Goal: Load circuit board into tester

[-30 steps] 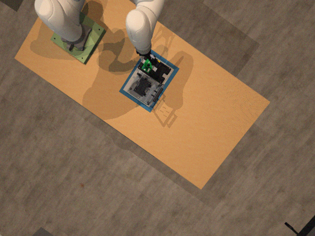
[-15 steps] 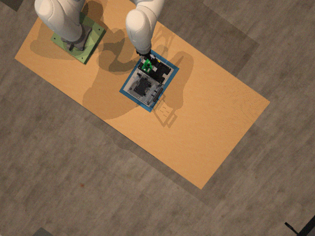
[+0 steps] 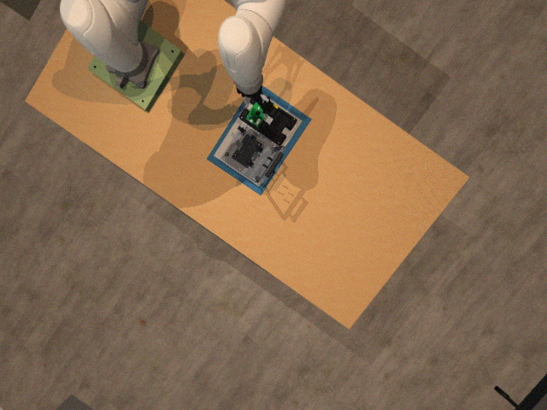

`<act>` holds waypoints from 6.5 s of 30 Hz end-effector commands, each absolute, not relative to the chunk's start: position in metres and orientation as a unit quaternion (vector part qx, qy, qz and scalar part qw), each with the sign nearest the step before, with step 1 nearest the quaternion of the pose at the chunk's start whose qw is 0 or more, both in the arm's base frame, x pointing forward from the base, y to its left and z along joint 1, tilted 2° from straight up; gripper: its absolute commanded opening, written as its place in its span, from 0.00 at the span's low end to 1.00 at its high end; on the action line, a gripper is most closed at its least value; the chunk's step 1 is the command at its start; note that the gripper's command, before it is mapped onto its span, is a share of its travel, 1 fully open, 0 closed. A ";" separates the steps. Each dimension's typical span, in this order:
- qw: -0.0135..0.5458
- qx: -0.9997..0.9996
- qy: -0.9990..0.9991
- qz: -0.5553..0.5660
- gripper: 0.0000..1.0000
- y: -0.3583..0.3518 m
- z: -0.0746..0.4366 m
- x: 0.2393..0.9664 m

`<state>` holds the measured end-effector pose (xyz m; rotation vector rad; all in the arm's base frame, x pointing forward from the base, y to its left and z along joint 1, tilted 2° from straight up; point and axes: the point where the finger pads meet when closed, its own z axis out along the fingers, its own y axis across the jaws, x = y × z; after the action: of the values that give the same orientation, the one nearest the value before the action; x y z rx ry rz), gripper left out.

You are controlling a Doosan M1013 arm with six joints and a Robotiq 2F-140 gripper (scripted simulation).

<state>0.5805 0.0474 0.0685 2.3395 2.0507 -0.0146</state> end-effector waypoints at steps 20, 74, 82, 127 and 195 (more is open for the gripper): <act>0.015 0.752 0.659 -0.005 0.58 0.047 0.069 0.581; 0.015 0.751 0.660 -0.005 0.58 0.047 0.047 0.581; 0.015 0.751 0.660 -0.005 0.58 0.047 0.038 0.581; 0.015 0.751 0.660 -0.005 0.58 0.047 0.031 0.581; 0.015 0.751 0.660 -0.005 0.58 0.046 0.015 0.581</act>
<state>0.5808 0.0462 0.0152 2.3371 2.0534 -0.0147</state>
